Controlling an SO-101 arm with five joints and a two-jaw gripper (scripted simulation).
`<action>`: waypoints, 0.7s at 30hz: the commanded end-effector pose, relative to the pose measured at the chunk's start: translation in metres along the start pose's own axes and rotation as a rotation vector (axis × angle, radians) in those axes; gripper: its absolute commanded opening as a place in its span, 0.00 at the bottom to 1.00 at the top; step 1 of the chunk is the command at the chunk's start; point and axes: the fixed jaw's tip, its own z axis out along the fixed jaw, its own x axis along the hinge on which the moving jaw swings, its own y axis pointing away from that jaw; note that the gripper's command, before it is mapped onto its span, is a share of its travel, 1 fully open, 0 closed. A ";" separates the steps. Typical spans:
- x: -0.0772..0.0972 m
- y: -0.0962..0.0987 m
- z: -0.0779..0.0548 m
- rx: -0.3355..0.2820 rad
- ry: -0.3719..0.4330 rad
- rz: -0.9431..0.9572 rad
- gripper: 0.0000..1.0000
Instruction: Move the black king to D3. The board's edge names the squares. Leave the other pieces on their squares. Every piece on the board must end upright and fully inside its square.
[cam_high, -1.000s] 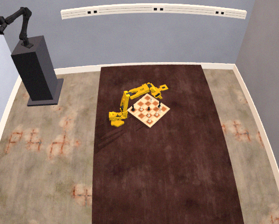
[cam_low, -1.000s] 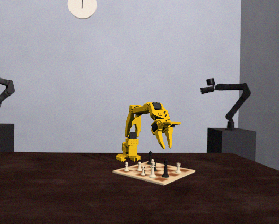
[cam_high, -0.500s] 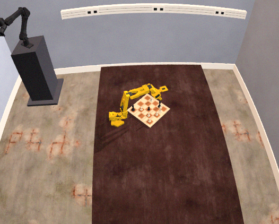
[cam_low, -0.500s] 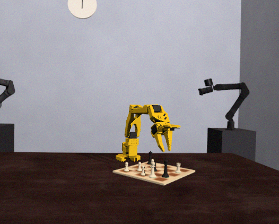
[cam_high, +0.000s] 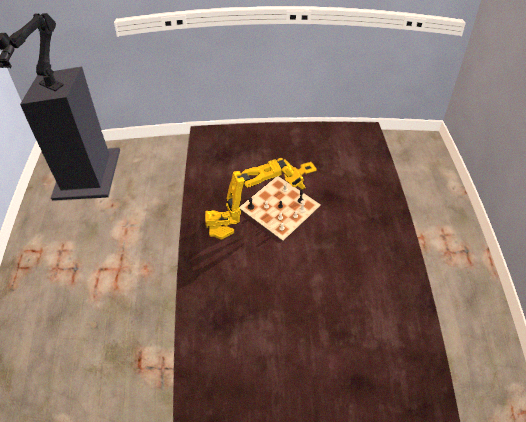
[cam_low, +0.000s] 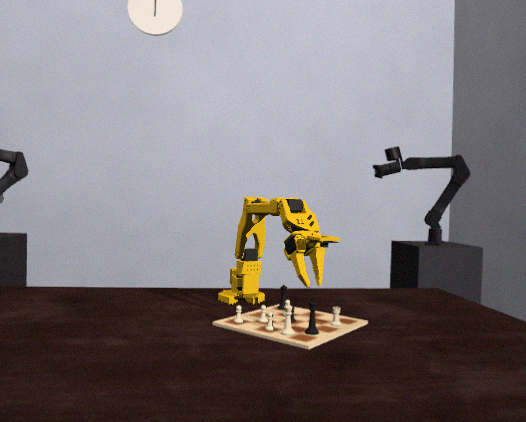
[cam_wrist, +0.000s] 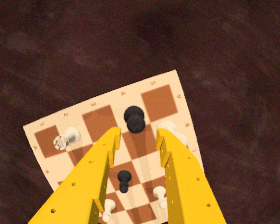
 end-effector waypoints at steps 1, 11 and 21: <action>0.001 -0.002 0.000 0.003 -0.009 0.014 0.12; 0.006 -0.002 0.010 0.003 -0.009 0.014 0.12; 0.015 -0.002 0.026 0.003 -0.009 0.014 0.12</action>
